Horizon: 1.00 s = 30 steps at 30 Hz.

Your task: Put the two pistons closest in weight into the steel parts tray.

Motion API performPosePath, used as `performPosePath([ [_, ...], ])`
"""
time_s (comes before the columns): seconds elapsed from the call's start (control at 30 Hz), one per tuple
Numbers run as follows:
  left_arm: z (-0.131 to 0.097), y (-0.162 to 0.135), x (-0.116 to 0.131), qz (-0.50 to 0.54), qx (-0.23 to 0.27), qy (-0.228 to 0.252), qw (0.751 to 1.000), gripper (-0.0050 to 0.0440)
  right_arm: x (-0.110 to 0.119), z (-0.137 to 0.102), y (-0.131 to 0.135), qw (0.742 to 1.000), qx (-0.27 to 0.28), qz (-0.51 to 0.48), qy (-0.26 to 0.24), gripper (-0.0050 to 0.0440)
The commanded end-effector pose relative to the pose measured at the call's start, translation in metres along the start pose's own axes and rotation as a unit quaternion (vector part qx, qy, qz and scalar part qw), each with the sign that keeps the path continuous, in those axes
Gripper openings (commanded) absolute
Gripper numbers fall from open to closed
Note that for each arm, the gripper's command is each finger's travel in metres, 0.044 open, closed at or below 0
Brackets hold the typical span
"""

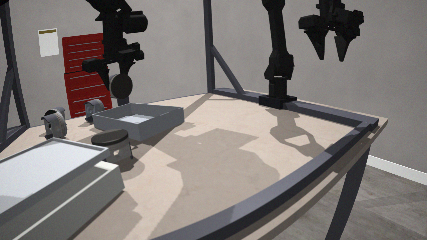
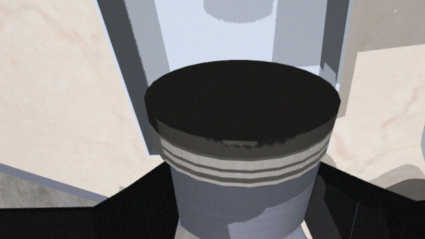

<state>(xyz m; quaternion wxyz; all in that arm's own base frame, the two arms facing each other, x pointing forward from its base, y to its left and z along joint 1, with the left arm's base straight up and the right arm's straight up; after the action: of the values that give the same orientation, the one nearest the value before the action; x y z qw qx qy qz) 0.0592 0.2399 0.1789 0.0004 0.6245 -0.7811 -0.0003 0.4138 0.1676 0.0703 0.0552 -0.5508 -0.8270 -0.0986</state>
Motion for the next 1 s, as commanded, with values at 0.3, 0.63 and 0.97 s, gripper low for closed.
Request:
performPosePath([
  [0.3, -0.005, 0.0, -0.004, 0.001, 0.001, -0.009, 1.0, 0.04, 0.003, 0.008, 0.004, 1.0, -0.017, -0.006, -0.001, 0.0158],
  [0.63, -0.005, 0.0, -0.004, 0.001, 0.001, -0.009, 1.0, 0.04, 0.001, 0.023, 0.004, 1.0, -0.018, -0.006, -0.001, 0.0158],
  [0.97, -0.005, 0.0, -0.004, 0.001, 0.001, -0.009, 1.0, 0.04, -0.001, 0.041, 0.002, 1.0, -0.013, -0.005, -0.001, 0.0158],
])
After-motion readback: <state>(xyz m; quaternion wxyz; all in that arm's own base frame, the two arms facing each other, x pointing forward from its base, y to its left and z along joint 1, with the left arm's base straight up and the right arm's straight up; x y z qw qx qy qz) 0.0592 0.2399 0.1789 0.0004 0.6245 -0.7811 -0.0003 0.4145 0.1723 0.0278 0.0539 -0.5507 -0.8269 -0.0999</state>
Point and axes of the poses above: on each arm, the point midway between the two fingers, 35 mm back from their tips, its own z axis out along the fingers, its own y axis across the jaws, x = y × z, the point moved 1 cm from there along -z, back along the fingers, and after that the axes turned 1 degree about -z, right-handed, at the moved point
